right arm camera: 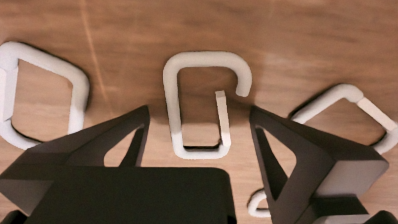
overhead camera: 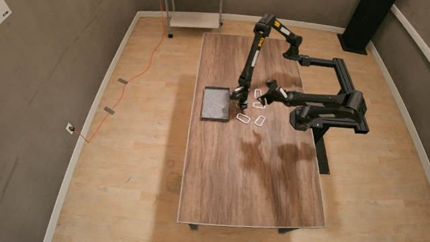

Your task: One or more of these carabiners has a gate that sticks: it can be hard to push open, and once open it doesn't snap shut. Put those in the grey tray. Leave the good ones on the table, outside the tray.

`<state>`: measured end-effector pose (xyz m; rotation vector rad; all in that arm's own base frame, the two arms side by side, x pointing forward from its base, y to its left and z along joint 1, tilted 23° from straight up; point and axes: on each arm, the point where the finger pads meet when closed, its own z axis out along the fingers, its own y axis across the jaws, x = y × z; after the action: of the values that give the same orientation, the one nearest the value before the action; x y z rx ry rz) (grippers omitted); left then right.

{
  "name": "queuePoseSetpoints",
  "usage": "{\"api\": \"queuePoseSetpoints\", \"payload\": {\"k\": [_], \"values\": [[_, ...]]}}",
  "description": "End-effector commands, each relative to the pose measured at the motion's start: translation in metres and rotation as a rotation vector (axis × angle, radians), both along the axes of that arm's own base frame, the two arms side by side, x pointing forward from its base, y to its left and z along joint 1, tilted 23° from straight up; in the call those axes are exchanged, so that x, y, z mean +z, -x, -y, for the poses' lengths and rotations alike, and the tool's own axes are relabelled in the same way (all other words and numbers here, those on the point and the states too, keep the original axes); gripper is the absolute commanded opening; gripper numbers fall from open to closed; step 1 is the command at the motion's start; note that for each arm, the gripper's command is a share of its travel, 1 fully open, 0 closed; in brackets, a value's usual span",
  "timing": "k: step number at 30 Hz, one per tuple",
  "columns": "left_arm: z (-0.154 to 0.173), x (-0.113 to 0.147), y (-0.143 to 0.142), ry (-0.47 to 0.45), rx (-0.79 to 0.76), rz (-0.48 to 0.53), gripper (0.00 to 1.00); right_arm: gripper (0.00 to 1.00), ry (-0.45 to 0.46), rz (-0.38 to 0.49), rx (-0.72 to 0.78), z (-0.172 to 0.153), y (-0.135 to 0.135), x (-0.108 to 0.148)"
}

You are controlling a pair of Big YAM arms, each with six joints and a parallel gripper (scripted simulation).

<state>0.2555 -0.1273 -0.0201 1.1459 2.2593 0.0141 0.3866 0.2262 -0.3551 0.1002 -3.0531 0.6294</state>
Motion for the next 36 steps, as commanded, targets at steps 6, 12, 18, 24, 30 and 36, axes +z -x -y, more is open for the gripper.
{"api": "queuePoseSetpoints", "payload": {"k": [6, 12, 18, 24, 30, 36], "values": [[0.003, 0.003, -0.003, 0.009, 0.002, 0.009, 1.0, 0.83, -0.031, 0.044, -0.004, -0.013, -0.017, 0.01], [0.003, 0.003, -0.003, 0.009, 0.002, 0.009, 1.0, 1.0, -0.069, 0.054, 0.114, -0.048, -0.031, 0.028], [0.003, 0.003, -0.003, 0.009, 0.002, 0.009, 1.0, 1.0, -0.125, 0.059, 0.297, -0.058, -0.031, 0.033], [0.003, 0.003, -0.003, 0.009, 0.002, 0.009, 1.0, 1.0, -0.212, 0.15, 0.499, -0.048, -0.048, 0.037], [0.003, 0.003, -0.003, 0.009, 0.002, 0.009, 1.0, 1.0, -0.244, 0.239, 0.708, -0.031, -0.035, 0.038], [0.003, 0.003, -0.003, 0.009, 0.002, 0.009, 1.0, 1.0, -0.253, 0.294, 0.785, -0.021, -0.024, 0.046]]}}
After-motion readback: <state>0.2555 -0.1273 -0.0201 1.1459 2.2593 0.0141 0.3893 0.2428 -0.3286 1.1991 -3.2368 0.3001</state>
